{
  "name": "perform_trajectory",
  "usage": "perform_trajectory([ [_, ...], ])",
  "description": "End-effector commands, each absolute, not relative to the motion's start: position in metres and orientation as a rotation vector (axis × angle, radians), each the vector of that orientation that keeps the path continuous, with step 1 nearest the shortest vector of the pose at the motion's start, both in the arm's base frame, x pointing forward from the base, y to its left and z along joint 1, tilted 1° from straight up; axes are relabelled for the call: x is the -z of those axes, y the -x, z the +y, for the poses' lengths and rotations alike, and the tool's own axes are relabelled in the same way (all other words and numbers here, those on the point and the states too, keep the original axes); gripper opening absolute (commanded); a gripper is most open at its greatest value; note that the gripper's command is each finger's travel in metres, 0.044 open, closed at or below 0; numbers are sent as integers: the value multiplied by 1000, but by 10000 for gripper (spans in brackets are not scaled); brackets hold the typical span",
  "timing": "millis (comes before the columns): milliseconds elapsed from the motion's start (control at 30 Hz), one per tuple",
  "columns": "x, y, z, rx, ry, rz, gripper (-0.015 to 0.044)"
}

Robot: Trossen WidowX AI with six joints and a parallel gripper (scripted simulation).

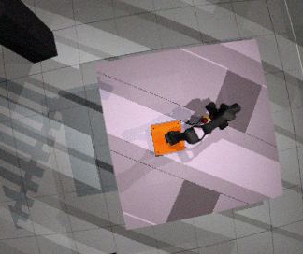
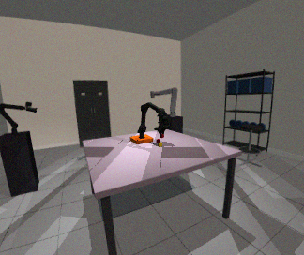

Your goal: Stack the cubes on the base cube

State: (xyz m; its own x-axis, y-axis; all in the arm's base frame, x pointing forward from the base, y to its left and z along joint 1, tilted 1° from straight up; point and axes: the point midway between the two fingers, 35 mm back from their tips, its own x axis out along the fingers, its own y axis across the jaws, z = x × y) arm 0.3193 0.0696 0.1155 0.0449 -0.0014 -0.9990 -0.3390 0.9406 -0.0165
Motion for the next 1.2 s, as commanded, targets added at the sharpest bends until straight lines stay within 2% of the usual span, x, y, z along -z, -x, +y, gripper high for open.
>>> perform_trajectory([
  [0, -104, -318, 70, -254, 276, 1518, 105],
  [1167, -62, -320, 69, -254, 277, 1518, 105],
])
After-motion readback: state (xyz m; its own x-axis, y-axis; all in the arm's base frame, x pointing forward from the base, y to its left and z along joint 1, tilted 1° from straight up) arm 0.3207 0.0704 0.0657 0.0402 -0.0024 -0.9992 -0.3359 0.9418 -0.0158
